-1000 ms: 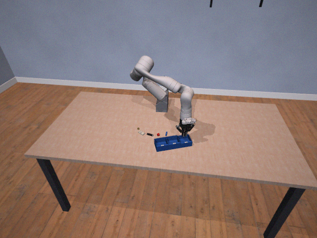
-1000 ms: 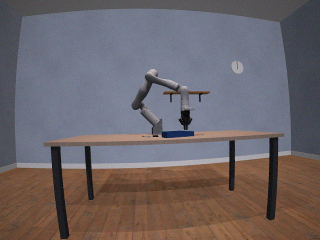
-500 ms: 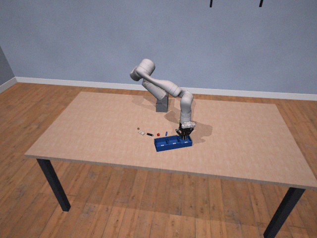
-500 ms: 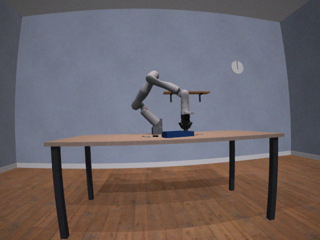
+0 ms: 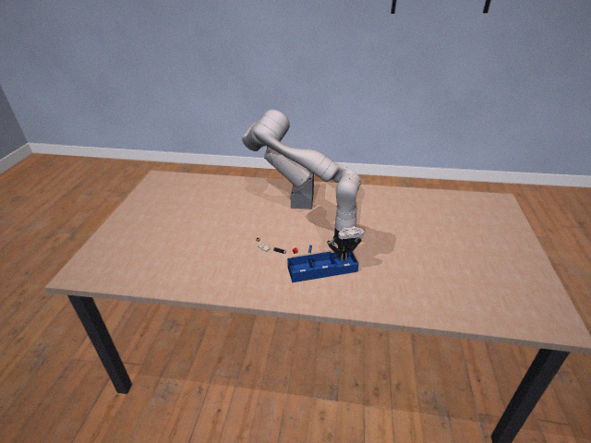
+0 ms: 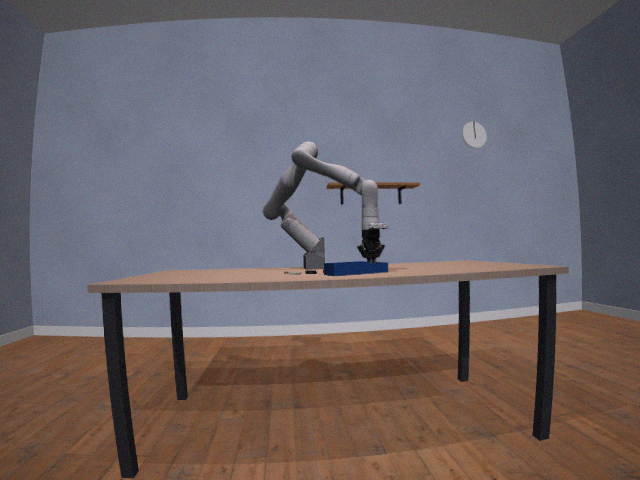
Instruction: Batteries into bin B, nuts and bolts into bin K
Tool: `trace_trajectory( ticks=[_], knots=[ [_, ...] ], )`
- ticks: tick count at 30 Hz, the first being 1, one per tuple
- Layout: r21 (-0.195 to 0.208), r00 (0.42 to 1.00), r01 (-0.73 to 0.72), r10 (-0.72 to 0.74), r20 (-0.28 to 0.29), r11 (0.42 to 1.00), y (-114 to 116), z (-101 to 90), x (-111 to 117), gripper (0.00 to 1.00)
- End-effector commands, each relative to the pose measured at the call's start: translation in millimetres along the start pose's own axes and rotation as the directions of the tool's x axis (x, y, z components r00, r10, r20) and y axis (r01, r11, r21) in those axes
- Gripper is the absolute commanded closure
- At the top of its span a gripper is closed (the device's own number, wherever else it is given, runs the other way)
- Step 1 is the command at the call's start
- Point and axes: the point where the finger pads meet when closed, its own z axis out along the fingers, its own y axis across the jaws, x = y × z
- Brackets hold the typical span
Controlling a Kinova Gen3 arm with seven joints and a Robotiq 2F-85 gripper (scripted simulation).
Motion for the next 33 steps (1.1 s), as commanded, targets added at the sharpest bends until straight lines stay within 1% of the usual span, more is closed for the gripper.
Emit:
trace_trajectory(
  ticks=[1, 28, 33],
  knots=[
    [0.001, 1.000, 0.000, 0.000, -0.002, 1.000, -0.3, -1.2, 0.7, 0.91],
    [0.001, 1.000, 0.000, 0.000, -0.002, 1.000, -0.3, -1.2, 0.7, 0.91],
    [0.001, 1.000, 0.000, 0.000, -0.002, 1.000, -0.3, -7.7, 0.6, 0.91]
  ],
)
